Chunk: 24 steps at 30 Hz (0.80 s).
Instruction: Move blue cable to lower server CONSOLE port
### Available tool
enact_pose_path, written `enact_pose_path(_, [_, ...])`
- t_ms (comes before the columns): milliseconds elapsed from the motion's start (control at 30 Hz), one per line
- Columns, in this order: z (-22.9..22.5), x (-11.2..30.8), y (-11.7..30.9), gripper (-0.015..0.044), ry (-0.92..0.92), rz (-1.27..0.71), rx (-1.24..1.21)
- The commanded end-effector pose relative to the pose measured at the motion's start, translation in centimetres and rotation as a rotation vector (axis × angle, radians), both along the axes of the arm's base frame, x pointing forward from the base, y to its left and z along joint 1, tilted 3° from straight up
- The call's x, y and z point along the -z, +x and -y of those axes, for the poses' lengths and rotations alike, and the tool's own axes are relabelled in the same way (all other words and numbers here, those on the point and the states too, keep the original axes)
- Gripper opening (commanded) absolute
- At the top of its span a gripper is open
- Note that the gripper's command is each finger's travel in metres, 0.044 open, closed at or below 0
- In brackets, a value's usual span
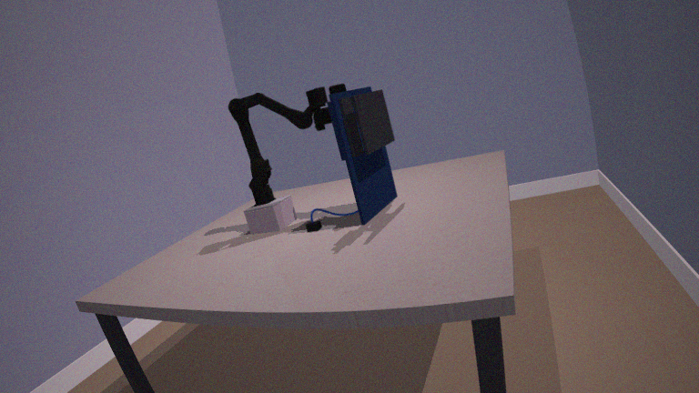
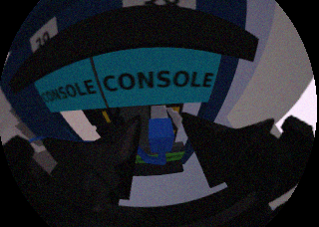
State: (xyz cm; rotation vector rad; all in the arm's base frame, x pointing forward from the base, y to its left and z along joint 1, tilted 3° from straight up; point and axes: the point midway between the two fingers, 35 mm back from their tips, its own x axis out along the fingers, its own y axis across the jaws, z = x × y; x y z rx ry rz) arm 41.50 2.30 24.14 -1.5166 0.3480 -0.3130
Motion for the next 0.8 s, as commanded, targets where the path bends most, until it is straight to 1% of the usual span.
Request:
enact_pose_path(0, [-0.04,-0.01,-0.05,0.0213,0.000,0.000,-0.001])
enact_pose_path(767, [-0.04,-0.01,-0.05,0.0059,0.000,0.000,-0.001])
